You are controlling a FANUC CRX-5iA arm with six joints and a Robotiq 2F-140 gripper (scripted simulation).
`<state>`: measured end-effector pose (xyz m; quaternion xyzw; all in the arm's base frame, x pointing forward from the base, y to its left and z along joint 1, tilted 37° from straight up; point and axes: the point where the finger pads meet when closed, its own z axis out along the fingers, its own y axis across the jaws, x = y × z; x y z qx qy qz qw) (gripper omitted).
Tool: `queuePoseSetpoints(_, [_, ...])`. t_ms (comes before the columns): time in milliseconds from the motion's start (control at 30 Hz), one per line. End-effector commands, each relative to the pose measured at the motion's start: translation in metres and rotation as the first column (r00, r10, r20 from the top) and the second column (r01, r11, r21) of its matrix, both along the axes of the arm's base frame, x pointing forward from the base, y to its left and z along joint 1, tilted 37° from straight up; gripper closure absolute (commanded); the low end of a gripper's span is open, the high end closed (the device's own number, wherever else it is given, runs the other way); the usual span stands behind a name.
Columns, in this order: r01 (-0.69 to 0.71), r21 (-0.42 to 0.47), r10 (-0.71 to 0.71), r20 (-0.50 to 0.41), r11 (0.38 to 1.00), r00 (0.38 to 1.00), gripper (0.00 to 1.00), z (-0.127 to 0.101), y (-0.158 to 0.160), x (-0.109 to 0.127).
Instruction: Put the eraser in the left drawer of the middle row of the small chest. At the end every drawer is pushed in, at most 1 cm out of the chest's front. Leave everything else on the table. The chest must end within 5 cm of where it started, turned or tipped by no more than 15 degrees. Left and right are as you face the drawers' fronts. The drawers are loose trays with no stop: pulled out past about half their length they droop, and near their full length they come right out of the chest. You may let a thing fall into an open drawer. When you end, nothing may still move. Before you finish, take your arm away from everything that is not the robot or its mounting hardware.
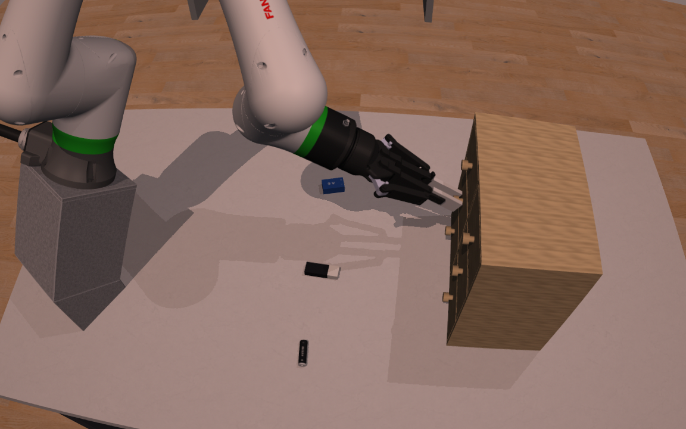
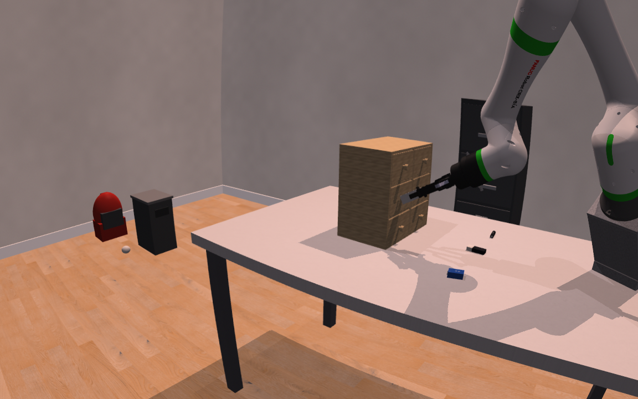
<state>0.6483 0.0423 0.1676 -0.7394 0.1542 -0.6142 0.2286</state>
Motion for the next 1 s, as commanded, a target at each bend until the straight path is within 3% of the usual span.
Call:
queuePoseSetpoints(0, [0.000,0.000,0.000,0.000,1.000,1.000,0.92,0.000,0.000,-0.001])
queuePoseSetpoints(967, [0.000,0.000,0.000,0.000,1.000,1.000,0.92,-0.007,0.003,-0.022])
